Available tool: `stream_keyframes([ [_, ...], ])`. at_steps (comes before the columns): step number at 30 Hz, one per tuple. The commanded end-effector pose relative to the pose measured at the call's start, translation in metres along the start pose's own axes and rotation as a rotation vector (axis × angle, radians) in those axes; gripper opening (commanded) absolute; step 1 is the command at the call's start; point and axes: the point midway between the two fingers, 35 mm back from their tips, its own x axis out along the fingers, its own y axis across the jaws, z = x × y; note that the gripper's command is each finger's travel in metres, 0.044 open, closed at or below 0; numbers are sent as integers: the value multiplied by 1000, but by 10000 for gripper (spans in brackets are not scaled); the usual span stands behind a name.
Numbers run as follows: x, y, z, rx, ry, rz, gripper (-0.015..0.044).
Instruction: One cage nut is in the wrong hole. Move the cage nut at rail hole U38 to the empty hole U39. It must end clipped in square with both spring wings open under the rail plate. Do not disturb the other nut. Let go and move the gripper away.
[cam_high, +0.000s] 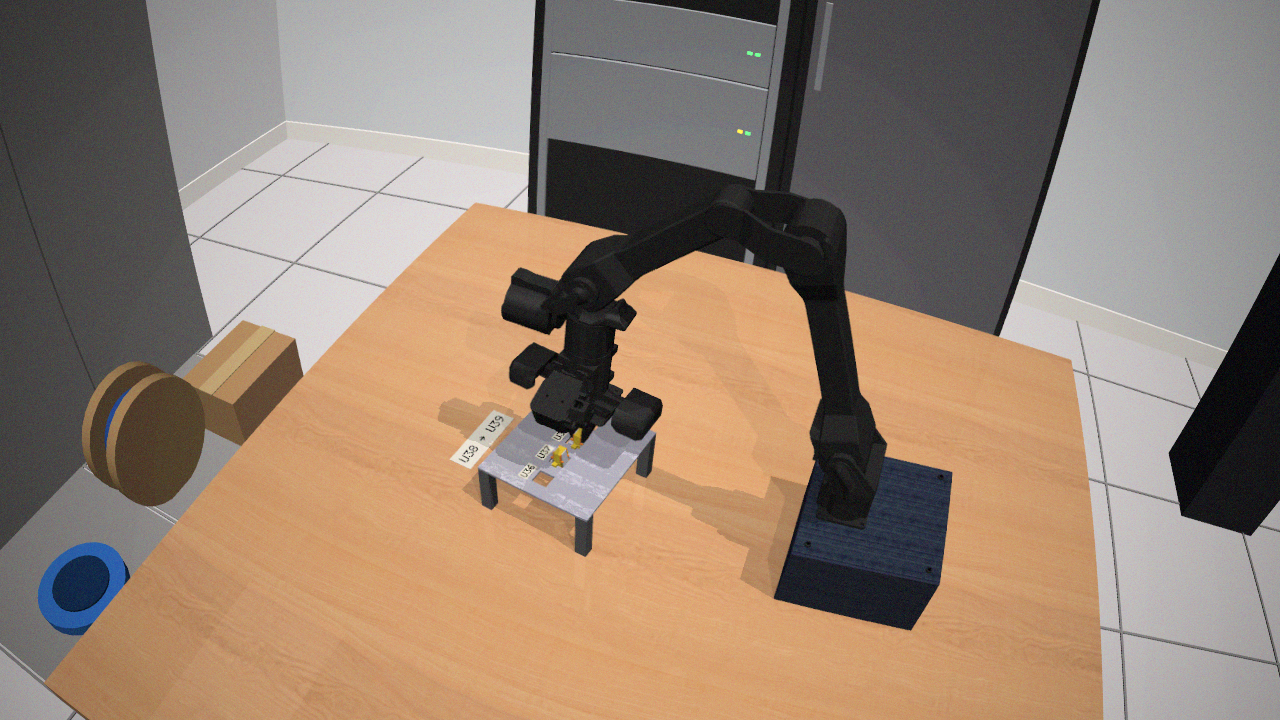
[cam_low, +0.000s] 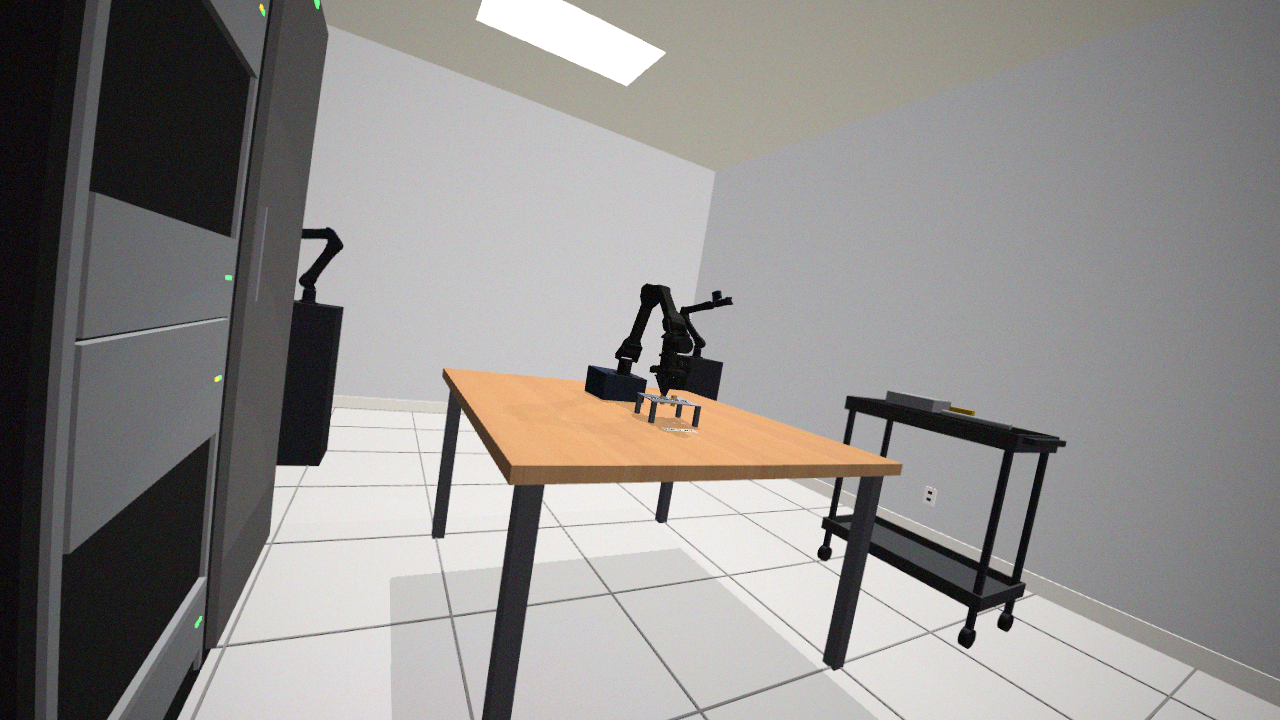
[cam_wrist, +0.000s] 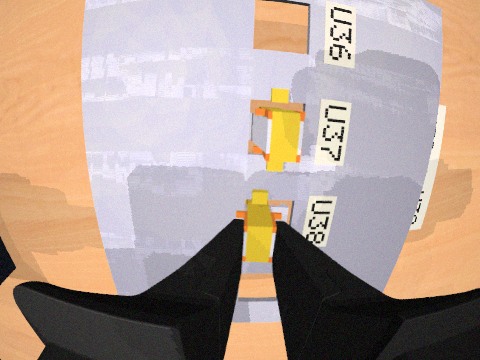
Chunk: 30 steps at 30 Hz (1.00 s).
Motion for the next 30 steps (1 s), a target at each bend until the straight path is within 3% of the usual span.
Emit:
stream_keyframes([
  [1, -1, 1, -1, 4, 3, -11, 35],
  [30, -2, 3, -1, 3, 4, -47, 35],
])
